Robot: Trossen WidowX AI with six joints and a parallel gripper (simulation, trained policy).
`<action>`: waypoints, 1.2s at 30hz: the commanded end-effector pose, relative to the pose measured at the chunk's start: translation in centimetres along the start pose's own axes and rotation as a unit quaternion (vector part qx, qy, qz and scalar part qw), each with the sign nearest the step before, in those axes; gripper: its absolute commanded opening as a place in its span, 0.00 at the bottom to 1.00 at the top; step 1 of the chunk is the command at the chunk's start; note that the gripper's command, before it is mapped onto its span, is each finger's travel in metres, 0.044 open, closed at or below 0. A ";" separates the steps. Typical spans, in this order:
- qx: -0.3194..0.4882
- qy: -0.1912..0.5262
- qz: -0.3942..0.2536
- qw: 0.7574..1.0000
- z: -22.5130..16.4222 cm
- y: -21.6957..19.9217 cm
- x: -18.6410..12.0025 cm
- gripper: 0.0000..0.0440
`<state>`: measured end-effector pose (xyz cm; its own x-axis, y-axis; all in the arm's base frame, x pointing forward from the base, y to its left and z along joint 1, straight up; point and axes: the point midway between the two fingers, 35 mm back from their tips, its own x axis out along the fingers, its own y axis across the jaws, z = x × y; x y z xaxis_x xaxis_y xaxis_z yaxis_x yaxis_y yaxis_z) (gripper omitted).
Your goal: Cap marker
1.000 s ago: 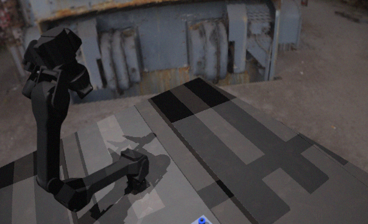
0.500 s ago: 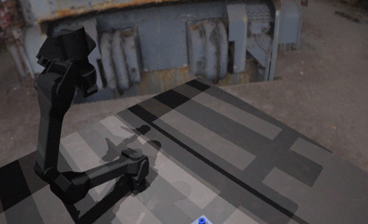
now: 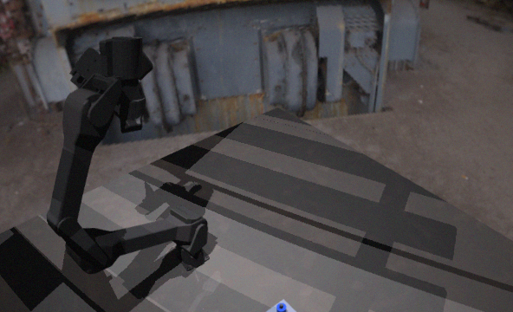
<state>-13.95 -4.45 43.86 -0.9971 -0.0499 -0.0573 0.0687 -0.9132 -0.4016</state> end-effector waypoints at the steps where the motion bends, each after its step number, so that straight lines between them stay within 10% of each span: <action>1: 0.011 0.015 -0.012 1.000 -1.0 -0.8 0.2 0.73; 36: 0.092 0.133 -0.100 0.982 -8.2 -7.1 0.1 0.74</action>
<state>-14.48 4.51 39.36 -0.9539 0.1970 -0.2263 -0.1379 -0.9577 -0.2525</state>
